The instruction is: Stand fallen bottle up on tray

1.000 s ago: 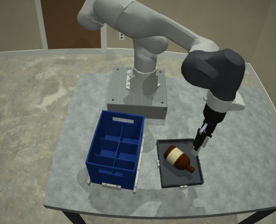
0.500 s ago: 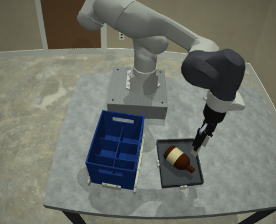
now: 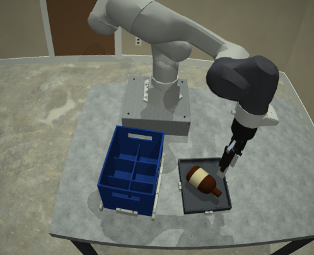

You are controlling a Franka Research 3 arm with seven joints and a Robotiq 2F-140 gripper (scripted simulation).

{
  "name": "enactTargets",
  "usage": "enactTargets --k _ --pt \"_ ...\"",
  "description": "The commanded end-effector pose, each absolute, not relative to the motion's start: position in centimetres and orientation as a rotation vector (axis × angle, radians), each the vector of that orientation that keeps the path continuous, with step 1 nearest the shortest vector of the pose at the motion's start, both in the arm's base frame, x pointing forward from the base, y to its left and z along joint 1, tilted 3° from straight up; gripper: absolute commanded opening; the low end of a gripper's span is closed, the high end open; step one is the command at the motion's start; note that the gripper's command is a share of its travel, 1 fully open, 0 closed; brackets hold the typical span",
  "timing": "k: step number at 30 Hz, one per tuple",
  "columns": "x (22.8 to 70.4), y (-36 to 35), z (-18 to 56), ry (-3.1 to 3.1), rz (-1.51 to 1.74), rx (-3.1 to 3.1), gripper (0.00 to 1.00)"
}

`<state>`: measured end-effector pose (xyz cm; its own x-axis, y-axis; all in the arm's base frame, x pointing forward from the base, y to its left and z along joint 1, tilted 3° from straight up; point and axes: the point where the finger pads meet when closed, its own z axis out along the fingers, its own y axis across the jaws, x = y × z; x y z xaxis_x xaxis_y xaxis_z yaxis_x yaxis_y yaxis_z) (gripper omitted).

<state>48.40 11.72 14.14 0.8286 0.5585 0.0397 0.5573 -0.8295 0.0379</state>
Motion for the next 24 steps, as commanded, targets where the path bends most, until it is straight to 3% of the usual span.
enactTargets --k 1,24 --pt "48.4 11.7 14.1 0.912 0.071 2.981 0.38" --pt "48.5 11.7 10.9 0.912 0.071 2.981 0.38"
